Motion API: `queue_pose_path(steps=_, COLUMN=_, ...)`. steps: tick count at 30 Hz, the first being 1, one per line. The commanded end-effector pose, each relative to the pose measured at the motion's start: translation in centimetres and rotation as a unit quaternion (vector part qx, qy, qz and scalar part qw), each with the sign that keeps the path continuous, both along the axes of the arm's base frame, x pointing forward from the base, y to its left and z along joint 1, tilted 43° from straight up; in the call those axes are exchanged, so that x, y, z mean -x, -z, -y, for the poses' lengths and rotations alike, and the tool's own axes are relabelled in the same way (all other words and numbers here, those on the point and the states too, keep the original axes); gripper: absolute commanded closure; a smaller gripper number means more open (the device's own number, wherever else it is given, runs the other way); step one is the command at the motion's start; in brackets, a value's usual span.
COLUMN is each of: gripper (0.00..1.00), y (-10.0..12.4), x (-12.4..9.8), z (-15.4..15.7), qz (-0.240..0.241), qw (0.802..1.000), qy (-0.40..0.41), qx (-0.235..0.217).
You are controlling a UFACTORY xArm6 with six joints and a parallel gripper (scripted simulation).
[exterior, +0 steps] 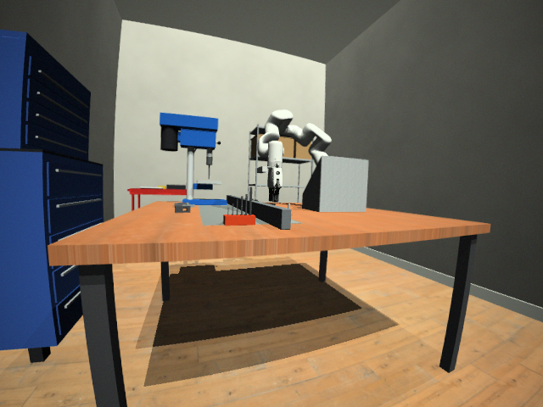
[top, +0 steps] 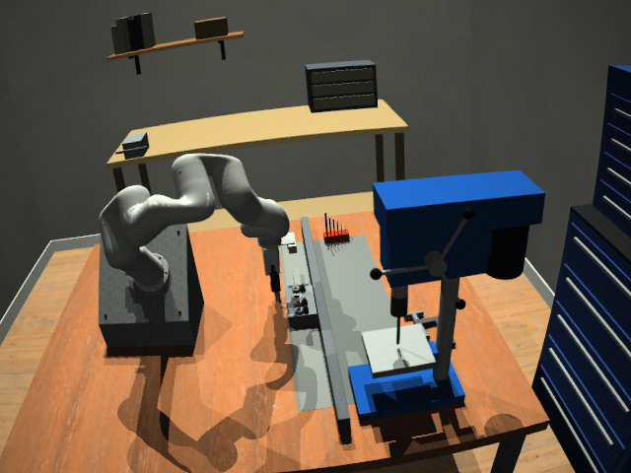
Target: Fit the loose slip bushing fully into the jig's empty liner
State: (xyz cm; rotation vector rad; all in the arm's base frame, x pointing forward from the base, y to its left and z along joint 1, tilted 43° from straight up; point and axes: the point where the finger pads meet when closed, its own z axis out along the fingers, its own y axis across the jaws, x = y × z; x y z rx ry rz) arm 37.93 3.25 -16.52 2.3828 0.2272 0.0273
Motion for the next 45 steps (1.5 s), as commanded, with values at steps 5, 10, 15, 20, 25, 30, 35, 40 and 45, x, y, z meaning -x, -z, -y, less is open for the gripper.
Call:
queue_pose_path(steps=5, gripper=0.5, y=-0.04, x=-0.21, z=-0.15, qz=0.001, qw=1.0, qy=-0.001, qx=-0.001)
queue_pose_path(steps=10, gripper=0.5, y=-0.04, x=-0.22, z=-0.16, qz=0.001, qw=1.0, qy=-0.001, qx=-0.001)
queue_pose_path(steps=15, gripper=0.5, y=-0.04, x=-0.22, z=-0.16, qz=0.001, qw=1.0, qy=-0.001, qx=-0.001)
queue_pose_path(steps=20, gripper=0.5, y=-0.04, x=-0.22, z=-0.16, qz=0.001, qw=1.0, qy=-0.001, qx=-0.001)
queue_pose_path(steps=25, gripper=0.5, y=-0.02, x=-0.23, z=-0.14, qz=0.001, qw=1.0, qy=-0.001, qx=-0.001)
queue_pose_path(steps=30, gripper=0.5, y=0.07, x=-0.24, z=-0.06, qz=0.001, qw=1.0, qy=-0.001, qx=-0.001)
queue_pose_path(steps=35, gripper=0.5, y=0.17, x=-0.25, z=0.04, qz=0.001, qw=1.0, qy=-0.001, qx=-0.001)
queue_pose_path(steps=40, gripper=0.5, y=0.42, x=-0.28, z=0.26, qz=0.001, qw=1.0, qy=-0.001, qx=-0.001)
queue_pose_path(steps=45, gripper=0.5, y=0.72, x=-0.31, z=0.54, qz=0.001, qw=1.0, qy=-0.001, qx=-0.001)
